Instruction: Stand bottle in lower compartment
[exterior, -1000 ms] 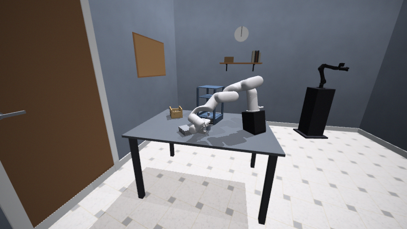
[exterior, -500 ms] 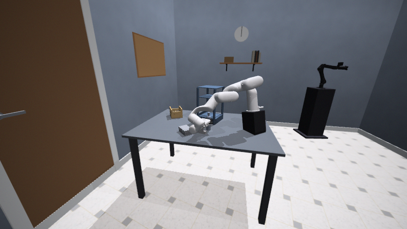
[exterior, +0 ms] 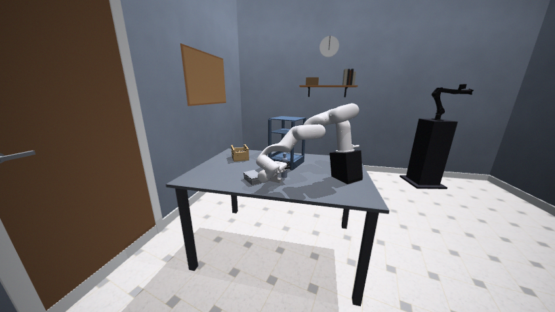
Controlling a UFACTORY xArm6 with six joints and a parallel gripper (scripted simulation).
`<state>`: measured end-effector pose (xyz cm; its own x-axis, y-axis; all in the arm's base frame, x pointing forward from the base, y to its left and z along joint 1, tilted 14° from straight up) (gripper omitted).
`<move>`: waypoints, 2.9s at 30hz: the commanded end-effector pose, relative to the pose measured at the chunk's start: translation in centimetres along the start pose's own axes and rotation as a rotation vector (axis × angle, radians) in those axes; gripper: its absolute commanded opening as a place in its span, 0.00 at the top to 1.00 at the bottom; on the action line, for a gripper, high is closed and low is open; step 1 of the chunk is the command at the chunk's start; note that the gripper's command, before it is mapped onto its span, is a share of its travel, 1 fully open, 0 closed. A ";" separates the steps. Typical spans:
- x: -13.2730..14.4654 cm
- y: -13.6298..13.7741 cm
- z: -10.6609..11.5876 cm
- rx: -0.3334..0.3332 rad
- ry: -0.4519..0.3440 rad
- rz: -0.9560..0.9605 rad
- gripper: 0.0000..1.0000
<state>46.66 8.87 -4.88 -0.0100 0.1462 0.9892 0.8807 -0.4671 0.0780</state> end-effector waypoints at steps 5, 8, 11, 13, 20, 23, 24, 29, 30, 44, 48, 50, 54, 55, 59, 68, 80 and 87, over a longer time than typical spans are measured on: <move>0.2 0.1 0.1 0.000 0.003 -0.003 1.00; 0.2 0.1 0.1 0.000 0.003 -0.003 1.00; 0.2 0.1 0.1 0.000 0.003 -0.003 1.00; 0.2 0.1 0.1 0.000 0.003 -0.003 1.00; 0.3 0.0 0.1 0.000 0.003 -0.003 1.00; 0.5 0.0 0.1 0.000 0.003 -0.003 1.00; 0.6 0.0 0.1 0.000 0.003 -0.003 1.00; 1.2 -0.1 0.1 0.000 0.003 -0.003 1.00; 1.3 -0.1 0.1 0.000 0.003 -0.003 1.00; 4.8 -0.5 0.1 0.000 0.003 -0.003 1.00; 6.1 -0.7 0.1 0.000 0.003 -0.003 1.00; 6.7 -0.8 0.1 0.000 0.003 -0.003 1.00; 7.2 -0.8 0.1 0.000 0.003 -0.003 1.00; 7.4 -0.9 0.1 0.000 0.003 -0.003 1.00; 8.0 -0.9 0.1 0.000 0.003 -0.003 1.00; 8.1 -0.9 0.1 0.000 0.003 -0.003 1.00; 8.1 -0.9 -0.3 0.000 0.003 -0.003 1.00; 8.1 -0.9 -1.3 0.000 0.003 -0.003 1.00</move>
<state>45.23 9.60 3.02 -0.0096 0.1468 0.9891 0.8803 -0.4680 0.0780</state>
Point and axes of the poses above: the point where the finger pads meet when closed, its own z axis back along the fingers, its own y axis across the jaws, x = y × z, the point moved 8 cm from there along z, back along the fingers, and after that the axes turned 7 degrees about z, right-handed, at the moved point
